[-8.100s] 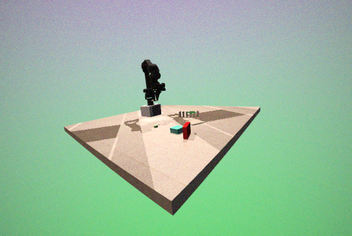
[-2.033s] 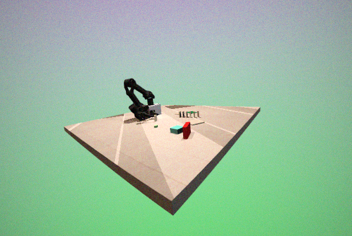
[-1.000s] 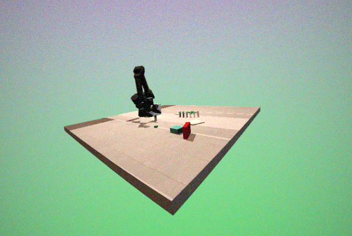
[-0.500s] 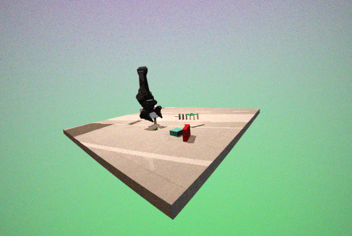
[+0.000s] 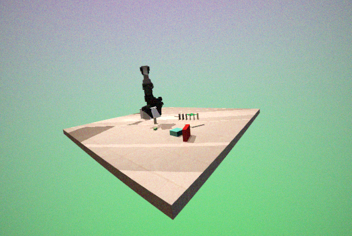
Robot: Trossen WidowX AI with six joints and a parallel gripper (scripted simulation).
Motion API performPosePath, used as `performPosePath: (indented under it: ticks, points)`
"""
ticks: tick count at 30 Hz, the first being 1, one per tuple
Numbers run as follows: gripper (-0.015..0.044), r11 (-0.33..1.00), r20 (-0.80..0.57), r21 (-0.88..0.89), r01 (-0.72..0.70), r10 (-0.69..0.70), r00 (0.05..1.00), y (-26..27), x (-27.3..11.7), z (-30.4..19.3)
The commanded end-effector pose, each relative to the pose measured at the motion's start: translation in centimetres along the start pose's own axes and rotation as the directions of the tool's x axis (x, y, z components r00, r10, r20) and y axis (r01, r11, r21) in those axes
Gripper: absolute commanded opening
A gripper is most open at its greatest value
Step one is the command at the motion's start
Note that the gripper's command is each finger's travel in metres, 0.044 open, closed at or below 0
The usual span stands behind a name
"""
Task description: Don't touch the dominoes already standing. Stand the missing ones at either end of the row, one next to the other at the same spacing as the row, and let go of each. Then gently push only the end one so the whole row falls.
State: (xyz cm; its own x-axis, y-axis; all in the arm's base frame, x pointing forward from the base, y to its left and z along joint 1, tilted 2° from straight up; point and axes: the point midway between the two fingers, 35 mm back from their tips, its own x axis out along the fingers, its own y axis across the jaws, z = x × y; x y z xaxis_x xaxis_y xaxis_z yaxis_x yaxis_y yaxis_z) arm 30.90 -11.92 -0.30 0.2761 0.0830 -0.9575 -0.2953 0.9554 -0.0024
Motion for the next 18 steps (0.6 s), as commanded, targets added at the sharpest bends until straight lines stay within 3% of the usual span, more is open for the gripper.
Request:
performPosePath:
  ticks: [1,14,18]
  points:
    - [0.044,0.99,-0.298,-0.14,-0.004,-0.038,0.954,2.3,-5.1,-1.8]
    - [0.044,0.99,-0.298,-0.14,-0.004,-0.038,0.954,2.3,-5.1,-1.8]
    - [0.044,0.99,-0.298,-0.14,-0.004,-0.038,0.954,2.1,-2.4,-2.5]
